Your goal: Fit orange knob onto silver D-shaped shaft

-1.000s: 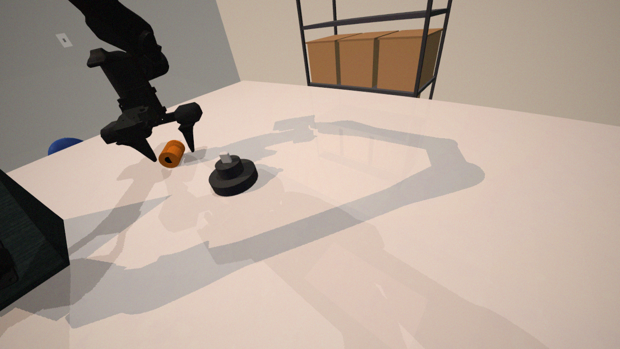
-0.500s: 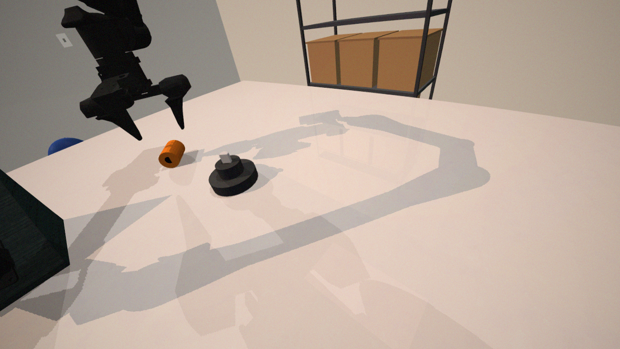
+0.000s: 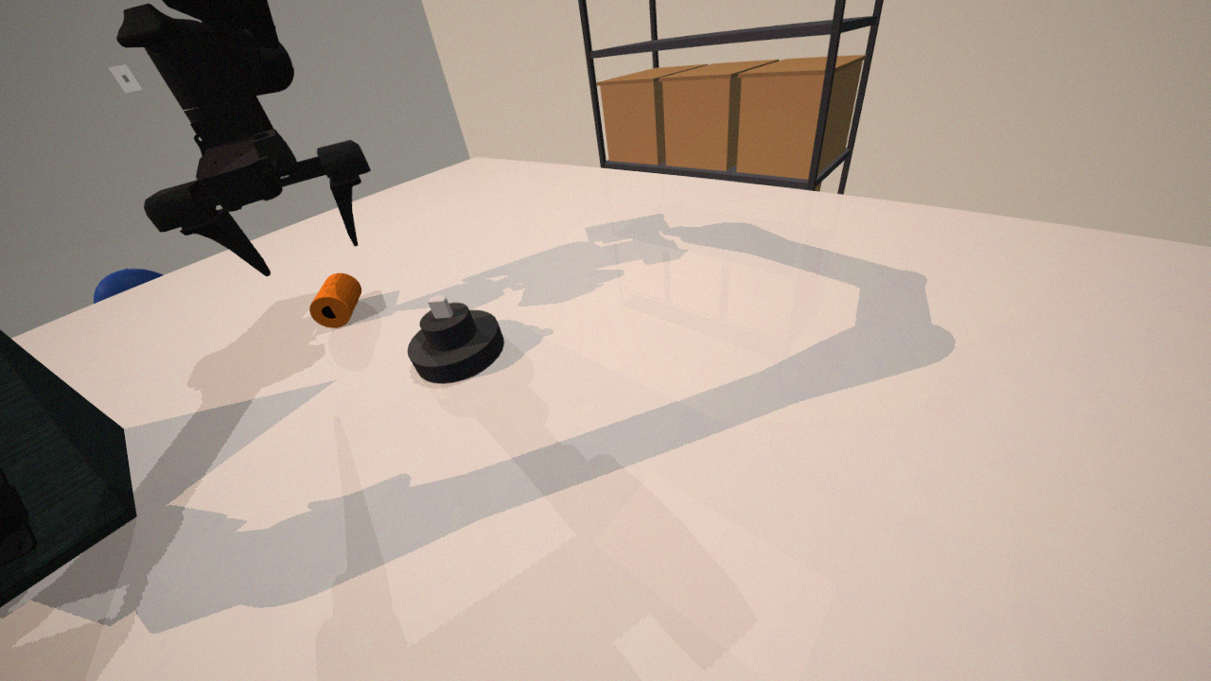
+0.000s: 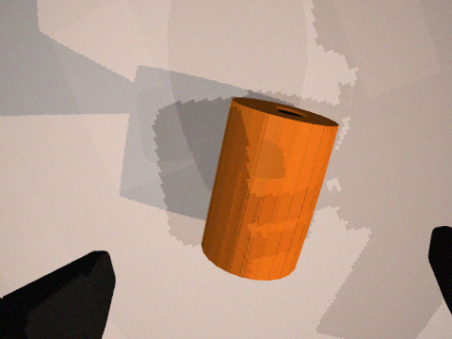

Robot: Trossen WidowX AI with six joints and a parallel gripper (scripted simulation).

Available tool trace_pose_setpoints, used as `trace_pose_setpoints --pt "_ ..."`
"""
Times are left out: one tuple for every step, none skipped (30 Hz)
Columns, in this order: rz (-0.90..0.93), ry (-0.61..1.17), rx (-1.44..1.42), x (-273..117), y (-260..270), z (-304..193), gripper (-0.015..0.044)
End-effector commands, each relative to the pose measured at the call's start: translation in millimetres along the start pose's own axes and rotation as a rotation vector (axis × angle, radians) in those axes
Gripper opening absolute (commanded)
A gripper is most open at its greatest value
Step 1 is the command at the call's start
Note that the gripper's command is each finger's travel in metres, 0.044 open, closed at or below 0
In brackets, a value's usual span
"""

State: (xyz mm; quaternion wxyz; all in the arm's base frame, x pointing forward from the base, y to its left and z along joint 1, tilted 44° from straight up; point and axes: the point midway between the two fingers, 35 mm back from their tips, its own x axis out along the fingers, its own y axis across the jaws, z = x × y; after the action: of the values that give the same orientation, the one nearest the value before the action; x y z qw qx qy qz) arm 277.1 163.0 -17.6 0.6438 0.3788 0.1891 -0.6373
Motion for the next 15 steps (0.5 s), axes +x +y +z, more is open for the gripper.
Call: trace_pose_setpoints --pt "-0.001 0.003 -0.448 -2.2 0.5 -2.5 0.0440" --pt "-0.001 0.003 -0.546 -2.5 0.7 -2.9 0.0440" --pt "0.000 0.003 -0.645 -2.7 0.8 -3.4 0.0440" --pt "0.000 0.003 -0.743 -3.0 0.9 -3.8 0.0440" --pt "0.001 0.003 -0.842 -3.2 1.0 -4.2 0.0440" --pt "0.001 0.003 -0.940 -3.5 1.1 -4.6 0.0440" --pt "0.002 0.003 -1.039 -3.8 1.2 -5.1 0.0440" --pt "0.002 0.003 -1.137 -4.0 1.4 -5.5 0.0440" --pt "0.003 0.003 -1.236 -4.3 1.5 -5.9 0.0440" --pt "0.003 0.003 -1.318 -4.5 1.6 -6.3 0.0440" --pt "0.003 0.003 -1.370 -4.8 1.7 -6.7 0.0440" --pt "0.004 0.002 -1.422 -4.9 1.7 -6.9 0.0440" --pt "0.004 0.002 -1.474 -5.2 1.8 -7.3 0.0440" --pt "0.004 0.002 -1.526 -5.3 1.9 -7.5 0.0440" --pt "0.005 0.002 -1.578 -5.4 1.9 -7.8 0.0440"
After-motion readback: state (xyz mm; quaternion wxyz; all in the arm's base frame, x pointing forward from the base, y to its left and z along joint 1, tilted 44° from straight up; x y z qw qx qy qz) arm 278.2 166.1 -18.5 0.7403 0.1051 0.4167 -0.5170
